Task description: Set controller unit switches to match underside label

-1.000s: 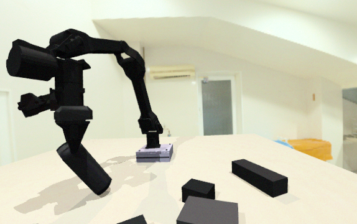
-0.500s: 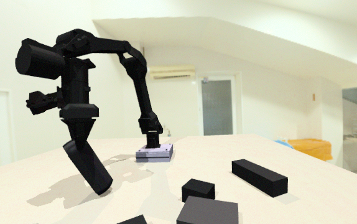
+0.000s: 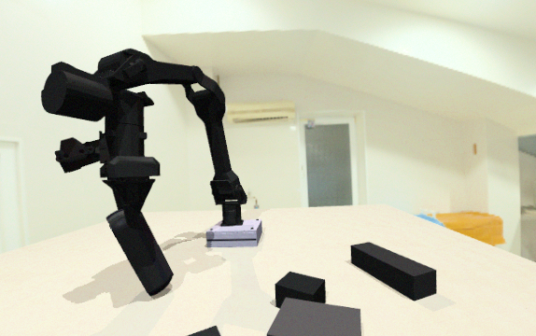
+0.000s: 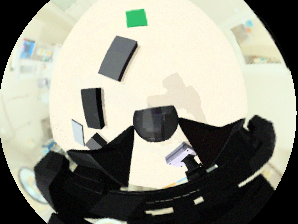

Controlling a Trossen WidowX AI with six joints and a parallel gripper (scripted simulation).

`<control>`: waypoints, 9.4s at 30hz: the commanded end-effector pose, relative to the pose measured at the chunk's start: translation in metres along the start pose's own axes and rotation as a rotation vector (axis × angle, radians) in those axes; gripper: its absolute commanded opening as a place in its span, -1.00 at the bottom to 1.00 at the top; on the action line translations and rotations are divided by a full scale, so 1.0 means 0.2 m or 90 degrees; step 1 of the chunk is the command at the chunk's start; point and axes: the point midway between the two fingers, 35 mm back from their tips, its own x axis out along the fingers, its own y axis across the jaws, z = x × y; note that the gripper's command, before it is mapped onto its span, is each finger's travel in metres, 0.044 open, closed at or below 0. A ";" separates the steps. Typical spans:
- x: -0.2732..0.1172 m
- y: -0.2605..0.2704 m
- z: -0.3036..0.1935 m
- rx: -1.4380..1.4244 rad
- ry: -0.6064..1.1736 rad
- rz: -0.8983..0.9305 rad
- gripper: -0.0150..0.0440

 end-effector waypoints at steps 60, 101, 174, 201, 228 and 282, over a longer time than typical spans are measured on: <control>-0.01 0.00 -0.23 0.002 0.018 -0.004 0.65; 0.01 0.01 -0.40 0.002 0.020 -0.004 0.65; 0.11 0.01 -0.67 0.002 0.023 -0.004 0.65; 0.17 0.01 -0.76 0.002 0.025 -0.004 0.65; 0.24 0.01 -0.84 0.002 0.026 -0.004 0.65; 0.41 0.01 -0.95 0.002 0.027 -0.004 0.65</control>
